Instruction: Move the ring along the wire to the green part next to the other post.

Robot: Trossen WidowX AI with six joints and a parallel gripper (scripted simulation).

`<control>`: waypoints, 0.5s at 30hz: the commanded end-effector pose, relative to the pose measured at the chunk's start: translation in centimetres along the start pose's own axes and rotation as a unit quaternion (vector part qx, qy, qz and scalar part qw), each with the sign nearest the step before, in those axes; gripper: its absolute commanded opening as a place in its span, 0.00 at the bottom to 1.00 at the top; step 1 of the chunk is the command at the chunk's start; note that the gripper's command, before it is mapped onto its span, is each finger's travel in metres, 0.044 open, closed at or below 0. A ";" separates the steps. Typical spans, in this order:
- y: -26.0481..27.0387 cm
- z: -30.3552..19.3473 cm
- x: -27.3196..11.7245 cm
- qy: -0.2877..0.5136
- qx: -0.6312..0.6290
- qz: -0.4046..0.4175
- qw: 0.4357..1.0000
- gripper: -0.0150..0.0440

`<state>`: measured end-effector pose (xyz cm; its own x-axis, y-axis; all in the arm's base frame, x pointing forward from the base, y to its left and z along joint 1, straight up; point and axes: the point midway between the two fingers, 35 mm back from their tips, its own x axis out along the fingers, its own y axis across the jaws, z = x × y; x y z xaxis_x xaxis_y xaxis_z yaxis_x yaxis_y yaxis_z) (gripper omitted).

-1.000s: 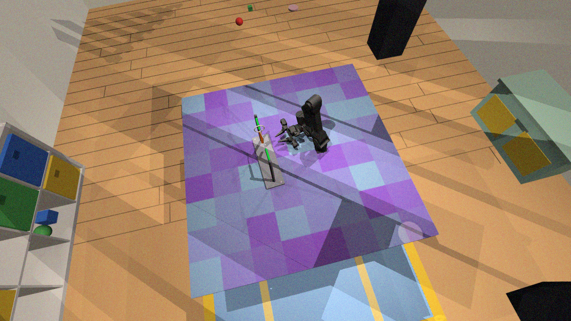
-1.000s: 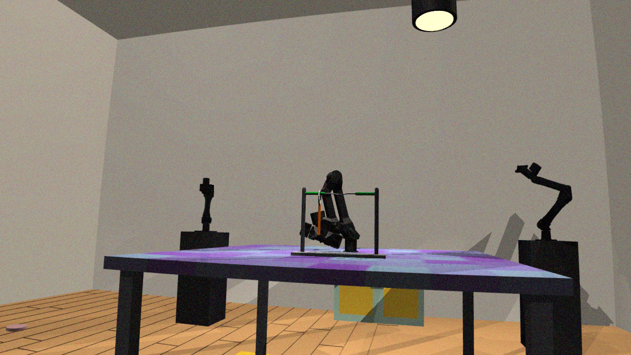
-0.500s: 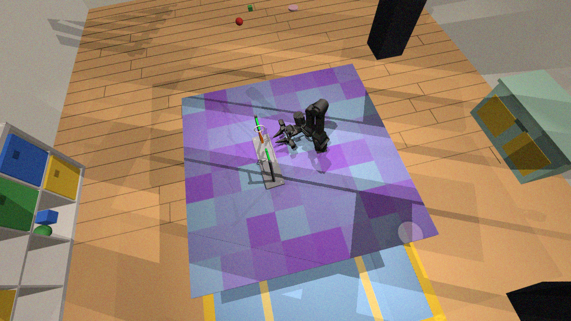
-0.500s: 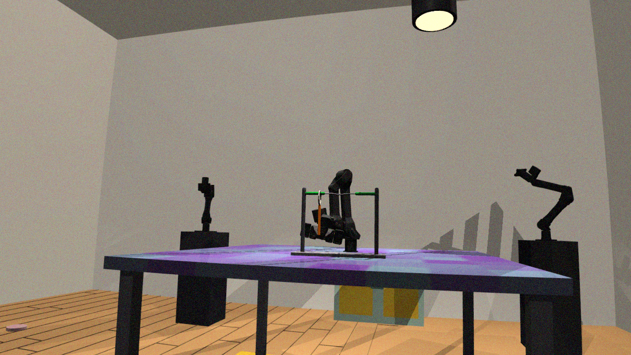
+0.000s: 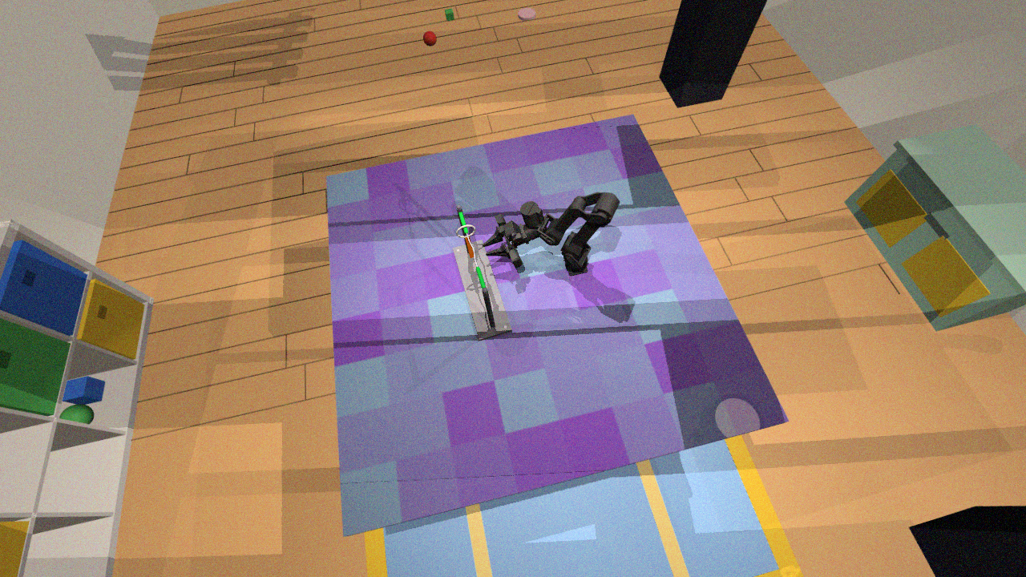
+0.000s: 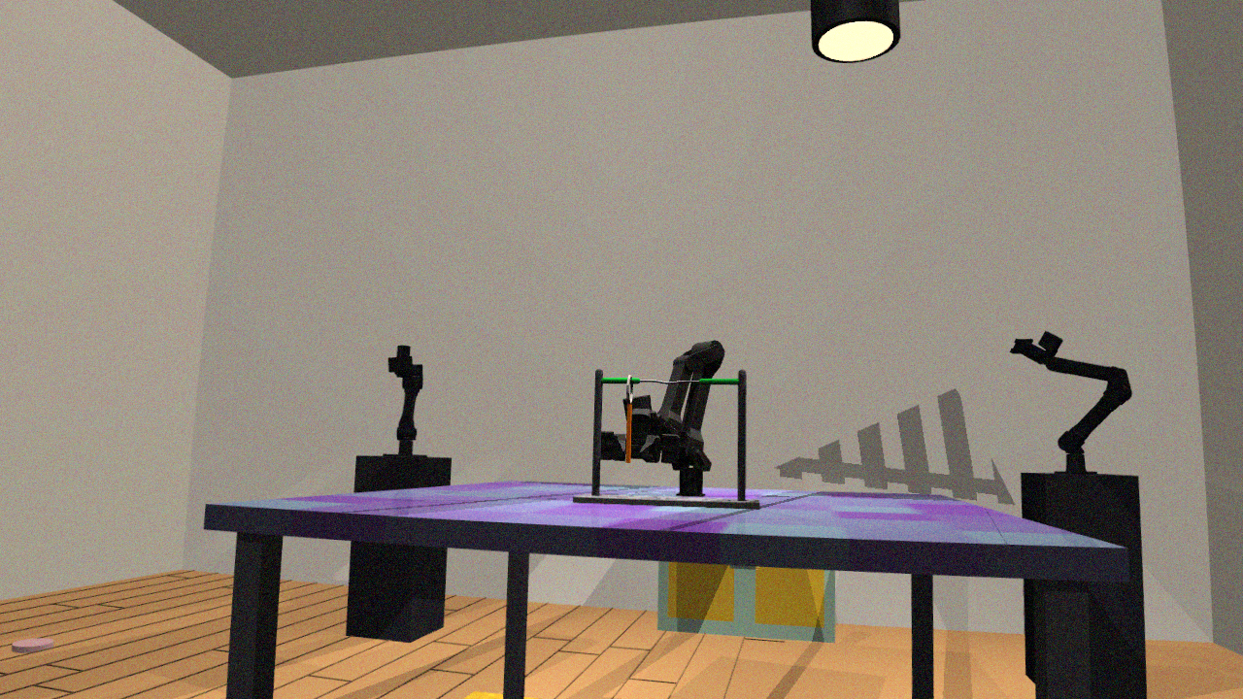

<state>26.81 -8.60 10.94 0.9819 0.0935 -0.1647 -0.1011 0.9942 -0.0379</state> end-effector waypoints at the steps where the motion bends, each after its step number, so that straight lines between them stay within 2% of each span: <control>1: 0.0 1.1 0.4 -0.001 0.015 -0.012 1.000 0.53; 15: -0.2 1.3 1.8 -0.001 0.016 -0.012 1.000 0.53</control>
<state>28.31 -8.42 11.87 0.9838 0.0740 -0.1634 -0.0769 0.9970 -0.0118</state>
